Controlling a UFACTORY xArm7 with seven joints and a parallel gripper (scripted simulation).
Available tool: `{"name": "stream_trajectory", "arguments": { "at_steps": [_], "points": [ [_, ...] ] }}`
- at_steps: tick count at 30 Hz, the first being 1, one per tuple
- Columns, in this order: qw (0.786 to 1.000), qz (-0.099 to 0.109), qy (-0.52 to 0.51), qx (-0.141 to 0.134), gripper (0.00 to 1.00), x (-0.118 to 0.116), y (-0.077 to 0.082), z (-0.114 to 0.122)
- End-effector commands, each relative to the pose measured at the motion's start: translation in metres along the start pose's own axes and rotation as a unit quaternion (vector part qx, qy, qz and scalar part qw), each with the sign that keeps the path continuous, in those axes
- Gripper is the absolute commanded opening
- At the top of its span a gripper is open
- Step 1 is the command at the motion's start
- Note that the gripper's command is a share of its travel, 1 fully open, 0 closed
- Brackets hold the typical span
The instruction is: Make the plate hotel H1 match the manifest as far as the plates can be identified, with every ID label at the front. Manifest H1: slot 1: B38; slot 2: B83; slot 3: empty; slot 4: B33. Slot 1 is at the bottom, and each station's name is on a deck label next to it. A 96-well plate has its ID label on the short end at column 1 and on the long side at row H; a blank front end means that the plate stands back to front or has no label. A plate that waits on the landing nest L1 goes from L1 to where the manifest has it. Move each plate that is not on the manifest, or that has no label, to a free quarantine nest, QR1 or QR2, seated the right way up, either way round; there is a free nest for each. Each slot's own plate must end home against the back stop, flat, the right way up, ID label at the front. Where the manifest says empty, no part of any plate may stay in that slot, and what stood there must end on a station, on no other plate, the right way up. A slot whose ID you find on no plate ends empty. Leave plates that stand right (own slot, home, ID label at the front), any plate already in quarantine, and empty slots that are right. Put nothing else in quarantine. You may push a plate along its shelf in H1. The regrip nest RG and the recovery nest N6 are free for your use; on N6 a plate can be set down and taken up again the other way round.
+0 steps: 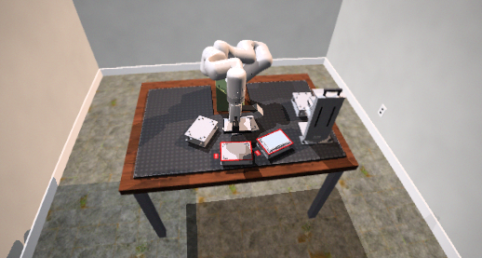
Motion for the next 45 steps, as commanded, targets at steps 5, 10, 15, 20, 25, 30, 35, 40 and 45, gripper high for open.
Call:
{"name": "stream_trajectory", "arguments": {
  "at_steps": [5,10,15,20,25,30,35,40,45],
  "points": [
    [1.000,0.003,0.000,0.000,0.00,0.000,-0.011,0.000],
    [1.000,0.003,0.000,0.000,0.00,0.000,-0.016,0.000],
    [1.000,0.003,0.000,0.000,0.00,0.000,-0.024,0.000],
    [1.000,0.003,0.000,0.000,0.00,0.000,-0.032,0.000],
    [1.000,0.003,0.000,0.000,0.00,0.000,-0.039,0.000],
    [1.000,0.003,0.000,0.000,0.00,0.000,-0.046,0.000],
    [1.000,0.003,0.000,0.000,0.00,0.000,-0.054,0.000],
    [1.000,0.003,0.000,0.000,0.00,0.000,-0.062,0.000],
    [1.000,0.003,0.000,0.000,0.00,0.000,-0.067,0.000]
  ]
}}
Point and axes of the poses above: the point where the finger pads meet when closed, its own y axis back along the fingers, its own x axis across the jaws, z = x × y, the point moved 9 cm from there along y, back along the fingers, and after that the axes turned 12 degrees about y, right-handed, at the moved point
